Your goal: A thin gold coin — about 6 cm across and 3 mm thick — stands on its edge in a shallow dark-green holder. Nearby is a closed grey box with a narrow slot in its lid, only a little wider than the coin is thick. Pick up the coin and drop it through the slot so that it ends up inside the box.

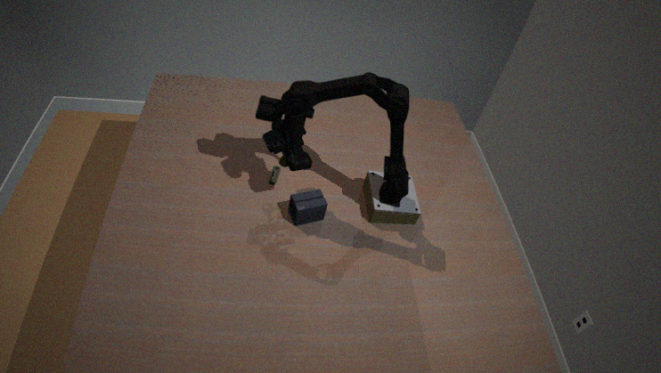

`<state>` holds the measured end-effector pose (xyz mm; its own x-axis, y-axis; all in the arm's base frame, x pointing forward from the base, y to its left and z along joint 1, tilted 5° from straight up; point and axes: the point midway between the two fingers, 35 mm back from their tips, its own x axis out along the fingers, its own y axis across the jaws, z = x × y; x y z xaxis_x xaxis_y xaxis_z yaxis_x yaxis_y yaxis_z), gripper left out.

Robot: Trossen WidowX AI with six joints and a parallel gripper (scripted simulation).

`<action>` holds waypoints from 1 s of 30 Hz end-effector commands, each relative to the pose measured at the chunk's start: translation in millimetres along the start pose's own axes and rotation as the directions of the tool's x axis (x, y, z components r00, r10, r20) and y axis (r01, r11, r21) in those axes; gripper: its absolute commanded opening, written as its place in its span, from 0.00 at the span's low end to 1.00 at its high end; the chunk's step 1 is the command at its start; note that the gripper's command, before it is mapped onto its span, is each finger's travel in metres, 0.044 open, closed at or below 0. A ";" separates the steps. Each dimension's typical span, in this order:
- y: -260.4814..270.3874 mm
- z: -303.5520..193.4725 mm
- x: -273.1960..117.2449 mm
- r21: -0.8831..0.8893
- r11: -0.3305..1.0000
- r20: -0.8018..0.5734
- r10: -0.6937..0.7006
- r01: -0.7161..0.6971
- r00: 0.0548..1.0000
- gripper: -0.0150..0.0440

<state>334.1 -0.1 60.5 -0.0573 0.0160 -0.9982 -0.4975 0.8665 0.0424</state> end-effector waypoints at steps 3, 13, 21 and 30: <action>14.2 -1.3 -0.4 0.002 1.000 0.003 0.002 -0.002 1.000 0.25; 40.4 -5.0 -0.6 0.001 1.000 0.005 0.005 -0.005 1.000 0.25; 61.0 -10.1 -0.1 -0.003 1.000 0.005 0.004 -0.004 1.000 0.25; 83.5 -17.2 1.2 -0.004 1.000 0.007 0.009 -0.009 1.000 0.25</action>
<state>282.7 59.4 63.9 -0.0549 0.0203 -0.9983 -0.5036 0.8627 0.0452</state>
